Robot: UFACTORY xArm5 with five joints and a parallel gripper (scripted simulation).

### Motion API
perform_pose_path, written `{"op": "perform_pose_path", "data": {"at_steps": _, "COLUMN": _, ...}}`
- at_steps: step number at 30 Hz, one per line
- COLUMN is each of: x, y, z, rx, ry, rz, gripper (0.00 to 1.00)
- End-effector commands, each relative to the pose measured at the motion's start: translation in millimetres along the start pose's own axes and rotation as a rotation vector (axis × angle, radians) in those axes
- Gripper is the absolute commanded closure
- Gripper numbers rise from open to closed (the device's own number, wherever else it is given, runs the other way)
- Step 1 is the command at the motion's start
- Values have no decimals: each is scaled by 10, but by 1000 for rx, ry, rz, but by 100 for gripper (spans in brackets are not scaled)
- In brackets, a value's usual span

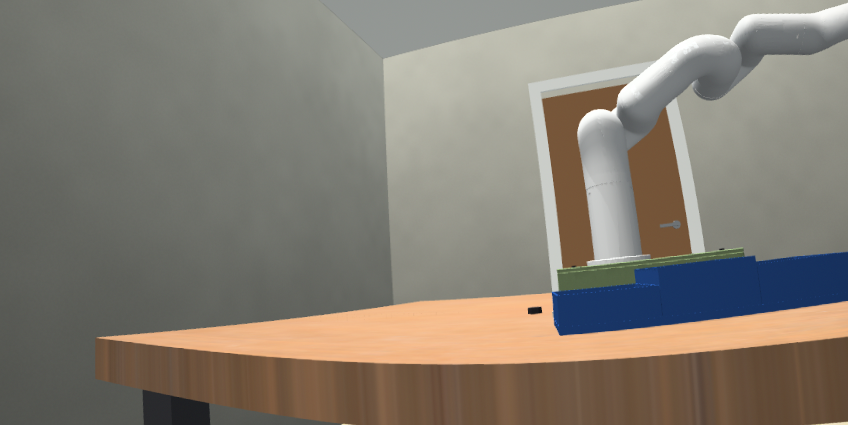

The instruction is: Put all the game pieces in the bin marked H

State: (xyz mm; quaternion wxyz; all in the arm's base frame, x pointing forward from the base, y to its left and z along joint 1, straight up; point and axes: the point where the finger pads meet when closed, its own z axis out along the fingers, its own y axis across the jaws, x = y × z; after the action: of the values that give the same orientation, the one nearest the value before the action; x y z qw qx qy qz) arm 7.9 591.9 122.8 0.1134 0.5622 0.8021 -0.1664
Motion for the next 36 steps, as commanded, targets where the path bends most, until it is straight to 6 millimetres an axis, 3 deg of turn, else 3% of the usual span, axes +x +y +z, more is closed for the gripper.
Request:
{"op": "perform_pose_path", "data": {"at_steps": 1, "x": -61, "y": -23, "z": -175, "rx": -2, "ry": 5, "rz": 0, "gripper": 91}}
{"op": "perform_pose_path", "data": {"at_steps": 4, "x": -144, "y": -55, "z": -379, "rx": -2, "ry": 5, "rz": 0, "gripper": 91}}
{"op": "perform_pose_path", "data": {"at_steps": 7, "x": -219, "y": -35, "z": -353, "rx": 5, "ry": 15, "rz": 48, "gripper": 91}}
{"op": "perform_pose_path", "data": {"at_steps": 12, "x": -357, "y": 345, "z": -457, "rx": 14, "ry": 52, "rz": 95, "gripper": 91}}
{"op": "perform_pose_path", "data": {"at_steps": 16, "x": -370, "y": 379, "z": -467, "rx": 14, "ry": 52, "rz": 95, "gripper": 91}}
{"op": "perform_pose_path", "data": {"at_steps": 18, "x": -466, "y": 514, "z": -491, "rx": 35, "ry": 80, "rz": 189, "gripper": 91}}
{"op": "perform_pose_path", "data": {"at_steps": 22, "x": -656, "y": 782, "z": -540, "rx": 35, "ry": 81, "rz": 191, "gripper": 91}}
{"op": "perform_pose_path", "data": {"at_steps": 24, "x": -656, "y": 782, "z": -540, "rx": 35, "ry": 81, "rz": 191, "gripper": 91}}
{"op": "perform_pose_path", "data": {"at_steps": 26, "x": -765, "y": 907, "z": -556, "rx": 55, "ry": 108, "rz": 285, "gripper": 91}}
{"op": "perform_pose_path", "data": {"at_steps": 30, "x": -979, "y": 1156, "z": -588, "rx": 55, "ry": 108, "rz": 287, "gripper": 91}}
{"op": "perform_pose_path", "data": {"at_steps": 33, "x": -979, "y": 1155, "z": -588, "rx": 55, "ry": 108, "rz": 287, "gripper": 91}}
{"op": "perform_pose_path", "data": {"at_steps": 36, "x": -1160, "y": 1328, "z": -599, "rx": 75, "ry": 135, "rz": 384, "gripper": 91}}
